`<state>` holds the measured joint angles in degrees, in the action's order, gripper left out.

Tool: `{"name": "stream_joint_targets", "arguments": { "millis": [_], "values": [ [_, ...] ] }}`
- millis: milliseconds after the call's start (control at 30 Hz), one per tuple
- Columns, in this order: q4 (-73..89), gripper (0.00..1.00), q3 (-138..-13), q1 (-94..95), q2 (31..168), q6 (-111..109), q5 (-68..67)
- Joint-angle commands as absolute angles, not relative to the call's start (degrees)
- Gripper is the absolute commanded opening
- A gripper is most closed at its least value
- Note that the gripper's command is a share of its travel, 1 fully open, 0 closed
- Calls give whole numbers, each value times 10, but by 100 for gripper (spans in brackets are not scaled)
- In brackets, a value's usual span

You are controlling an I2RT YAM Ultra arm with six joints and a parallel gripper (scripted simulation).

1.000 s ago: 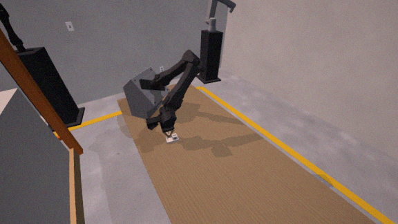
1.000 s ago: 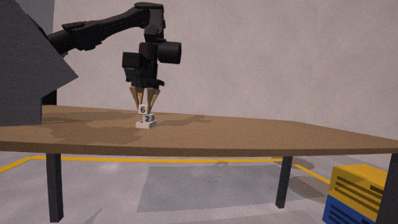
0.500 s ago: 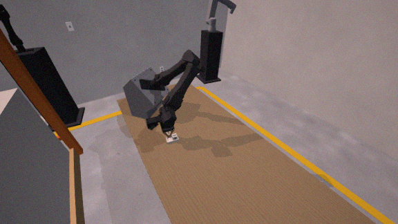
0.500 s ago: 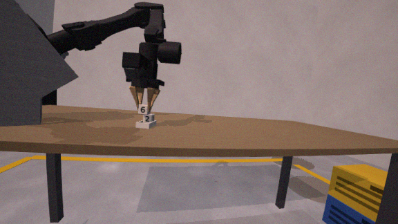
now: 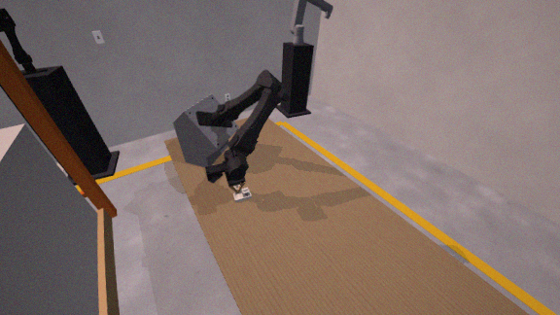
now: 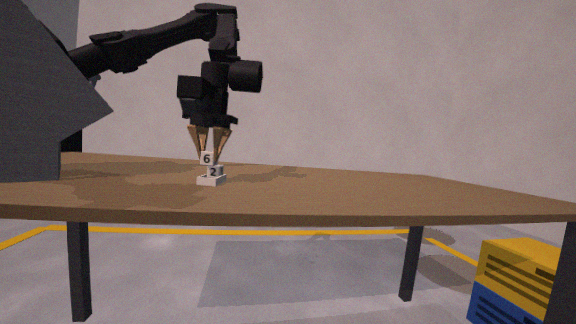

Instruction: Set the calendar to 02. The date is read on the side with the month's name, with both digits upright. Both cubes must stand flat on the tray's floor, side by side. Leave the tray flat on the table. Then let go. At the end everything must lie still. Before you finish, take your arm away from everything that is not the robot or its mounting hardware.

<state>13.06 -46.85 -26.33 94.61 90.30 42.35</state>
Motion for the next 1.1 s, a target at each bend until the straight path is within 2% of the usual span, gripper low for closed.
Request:
{"name": "stream_joint_targets", "arguments": {
  "millis": [0, 1067],
  "values": [
    [131, 26, -475, -271, 944, 903, 423],
    [123, 26, -474, -268, 948, 907, 421]
  ]
}}
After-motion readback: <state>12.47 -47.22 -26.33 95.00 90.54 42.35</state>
